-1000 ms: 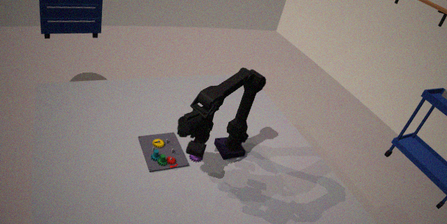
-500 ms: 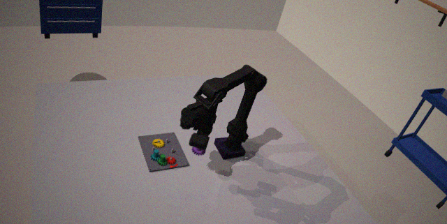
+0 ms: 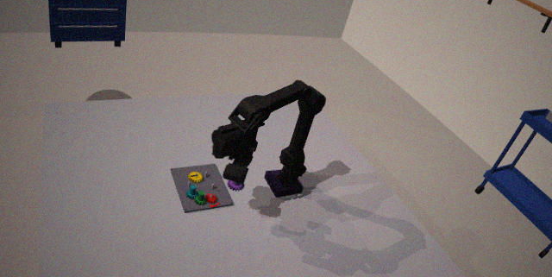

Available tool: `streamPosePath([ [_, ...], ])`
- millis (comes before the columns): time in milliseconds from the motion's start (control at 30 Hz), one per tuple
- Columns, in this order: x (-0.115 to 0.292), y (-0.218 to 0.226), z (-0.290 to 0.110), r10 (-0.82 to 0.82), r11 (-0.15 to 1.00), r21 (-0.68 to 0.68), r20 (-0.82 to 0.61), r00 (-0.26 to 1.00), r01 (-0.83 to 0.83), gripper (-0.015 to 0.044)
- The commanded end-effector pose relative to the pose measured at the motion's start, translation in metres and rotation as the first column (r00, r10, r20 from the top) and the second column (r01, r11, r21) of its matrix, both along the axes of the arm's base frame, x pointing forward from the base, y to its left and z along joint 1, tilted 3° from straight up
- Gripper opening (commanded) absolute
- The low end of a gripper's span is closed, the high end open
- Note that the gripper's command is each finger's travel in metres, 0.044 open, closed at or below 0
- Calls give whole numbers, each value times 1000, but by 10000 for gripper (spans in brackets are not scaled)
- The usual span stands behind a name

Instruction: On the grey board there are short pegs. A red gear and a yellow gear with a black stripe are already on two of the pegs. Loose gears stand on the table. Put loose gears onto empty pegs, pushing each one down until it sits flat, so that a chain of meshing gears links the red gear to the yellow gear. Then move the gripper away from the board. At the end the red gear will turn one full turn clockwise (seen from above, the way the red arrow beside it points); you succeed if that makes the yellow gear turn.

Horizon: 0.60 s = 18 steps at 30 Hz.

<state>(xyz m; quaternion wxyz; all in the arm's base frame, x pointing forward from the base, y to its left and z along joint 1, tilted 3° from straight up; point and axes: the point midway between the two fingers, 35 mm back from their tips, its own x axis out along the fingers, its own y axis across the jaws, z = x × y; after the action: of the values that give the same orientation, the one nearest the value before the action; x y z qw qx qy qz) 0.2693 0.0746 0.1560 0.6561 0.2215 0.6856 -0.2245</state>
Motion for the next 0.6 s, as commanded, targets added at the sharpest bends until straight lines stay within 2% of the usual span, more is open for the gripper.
streamPosePath([
  [0, 9, -6, -3, 3, 1000, -4, 5, 1000, -3, 0],
  [567, 41, -40, -22, -2, 1000, -4, 8, 1000, 2, 0],
])
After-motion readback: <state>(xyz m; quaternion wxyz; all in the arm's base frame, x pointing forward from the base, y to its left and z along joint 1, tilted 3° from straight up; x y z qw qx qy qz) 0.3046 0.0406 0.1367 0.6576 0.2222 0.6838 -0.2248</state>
